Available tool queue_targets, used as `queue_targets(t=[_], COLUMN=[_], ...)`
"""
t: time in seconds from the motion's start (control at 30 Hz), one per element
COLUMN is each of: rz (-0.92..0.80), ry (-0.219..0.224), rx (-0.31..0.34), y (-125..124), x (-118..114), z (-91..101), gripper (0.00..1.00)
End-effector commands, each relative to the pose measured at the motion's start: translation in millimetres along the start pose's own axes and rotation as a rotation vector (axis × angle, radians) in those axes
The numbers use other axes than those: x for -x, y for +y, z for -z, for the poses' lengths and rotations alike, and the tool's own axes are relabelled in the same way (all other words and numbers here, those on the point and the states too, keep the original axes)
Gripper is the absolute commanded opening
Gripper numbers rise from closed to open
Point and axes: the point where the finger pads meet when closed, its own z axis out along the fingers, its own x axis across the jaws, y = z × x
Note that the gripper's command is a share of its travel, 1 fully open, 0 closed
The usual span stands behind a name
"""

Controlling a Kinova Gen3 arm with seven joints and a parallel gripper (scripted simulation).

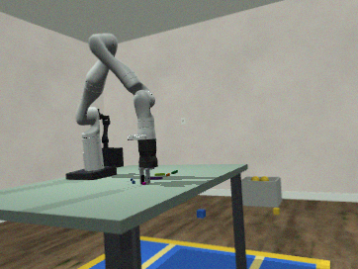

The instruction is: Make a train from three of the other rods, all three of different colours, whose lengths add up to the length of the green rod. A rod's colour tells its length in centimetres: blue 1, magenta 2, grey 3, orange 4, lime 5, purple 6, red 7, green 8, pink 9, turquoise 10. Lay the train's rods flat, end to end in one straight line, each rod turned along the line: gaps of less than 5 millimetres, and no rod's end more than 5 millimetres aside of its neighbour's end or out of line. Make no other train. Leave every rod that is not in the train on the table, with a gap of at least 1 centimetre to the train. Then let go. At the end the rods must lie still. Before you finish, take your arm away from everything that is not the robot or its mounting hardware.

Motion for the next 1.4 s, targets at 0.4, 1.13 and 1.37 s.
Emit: queue_targets(t=[0.4, 1.13, 1.37], rz=[-0.002, -0.002, -0.002], ry=[-0.002, -0.002, -0.002], rx=[-0.001, -0.001, -0.001], y=[0.3, 0.3, 0.3], x=[-0.1, -0.1, -0.1], z=[-0.9, -0.9, -0.9], gripper=[0.54, 0.24, 0.24])
